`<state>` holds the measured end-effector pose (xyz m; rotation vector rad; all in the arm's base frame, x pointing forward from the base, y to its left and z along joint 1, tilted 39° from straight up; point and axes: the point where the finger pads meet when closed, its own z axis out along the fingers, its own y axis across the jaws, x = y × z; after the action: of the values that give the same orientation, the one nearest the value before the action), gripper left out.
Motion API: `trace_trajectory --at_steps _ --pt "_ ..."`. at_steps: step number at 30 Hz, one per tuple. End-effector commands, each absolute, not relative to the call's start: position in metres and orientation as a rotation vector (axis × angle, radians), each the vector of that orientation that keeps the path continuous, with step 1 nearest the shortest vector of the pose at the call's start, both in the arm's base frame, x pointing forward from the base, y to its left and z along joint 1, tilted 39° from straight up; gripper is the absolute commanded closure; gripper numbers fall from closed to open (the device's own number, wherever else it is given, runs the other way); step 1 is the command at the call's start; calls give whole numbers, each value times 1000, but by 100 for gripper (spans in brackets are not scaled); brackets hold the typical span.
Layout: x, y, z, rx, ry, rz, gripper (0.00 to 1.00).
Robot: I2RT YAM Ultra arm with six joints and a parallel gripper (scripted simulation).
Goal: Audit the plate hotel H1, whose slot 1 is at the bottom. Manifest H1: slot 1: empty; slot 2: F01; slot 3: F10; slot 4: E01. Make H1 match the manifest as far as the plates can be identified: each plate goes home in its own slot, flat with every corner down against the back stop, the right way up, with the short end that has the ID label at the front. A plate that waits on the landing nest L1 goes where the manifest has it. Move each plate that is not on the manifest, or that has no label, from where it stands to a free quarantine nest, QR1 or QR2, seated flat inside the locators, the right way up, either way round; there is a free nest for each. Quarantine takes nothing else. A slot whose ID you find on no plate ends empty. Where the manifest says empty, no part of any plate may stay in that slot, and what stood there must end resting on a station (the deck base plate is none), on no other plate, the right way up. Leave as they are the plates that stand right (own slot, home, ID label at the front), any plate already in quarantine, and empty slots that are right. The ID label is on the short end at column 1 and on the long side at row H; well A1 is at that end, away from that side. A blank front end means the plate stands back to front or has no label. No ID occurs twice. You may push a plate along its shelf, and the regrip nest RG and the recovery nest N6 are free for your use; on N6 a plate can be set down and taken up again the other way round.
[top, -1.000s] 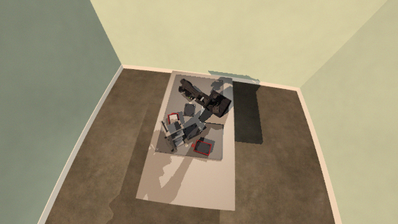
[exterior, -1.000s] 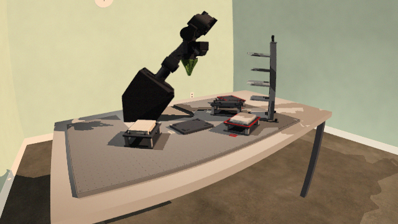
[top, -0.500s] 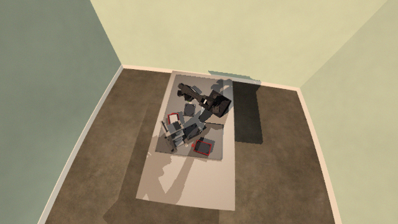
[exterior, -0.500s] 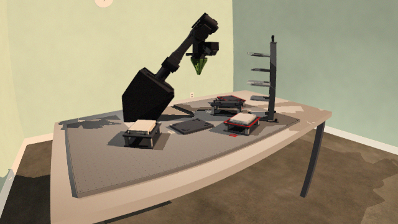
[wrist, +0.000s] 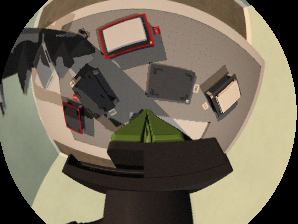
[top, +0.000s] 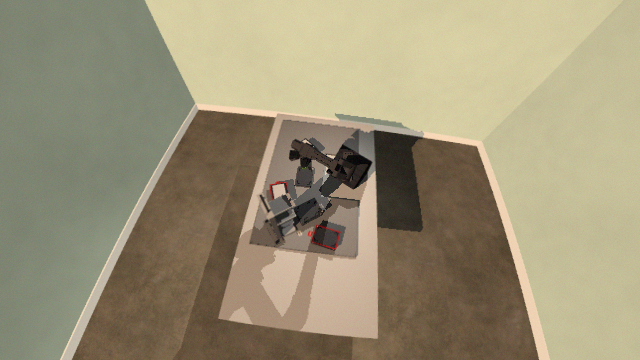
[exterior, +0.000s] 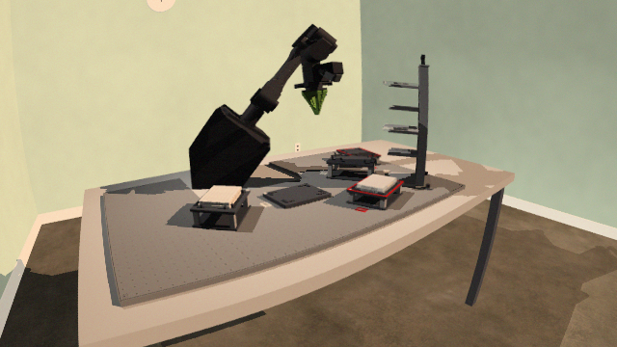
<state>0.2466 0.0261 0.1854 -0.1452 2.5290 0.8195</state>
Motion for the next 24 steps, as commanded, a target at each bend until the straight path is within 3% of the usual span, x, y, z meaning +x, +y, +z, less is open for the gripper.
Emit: trace_trajectory --at_steps 1,24 --pt "251 33 195 -166 2442 821 100" --pt "241 66 217 -306 2116 790 100"
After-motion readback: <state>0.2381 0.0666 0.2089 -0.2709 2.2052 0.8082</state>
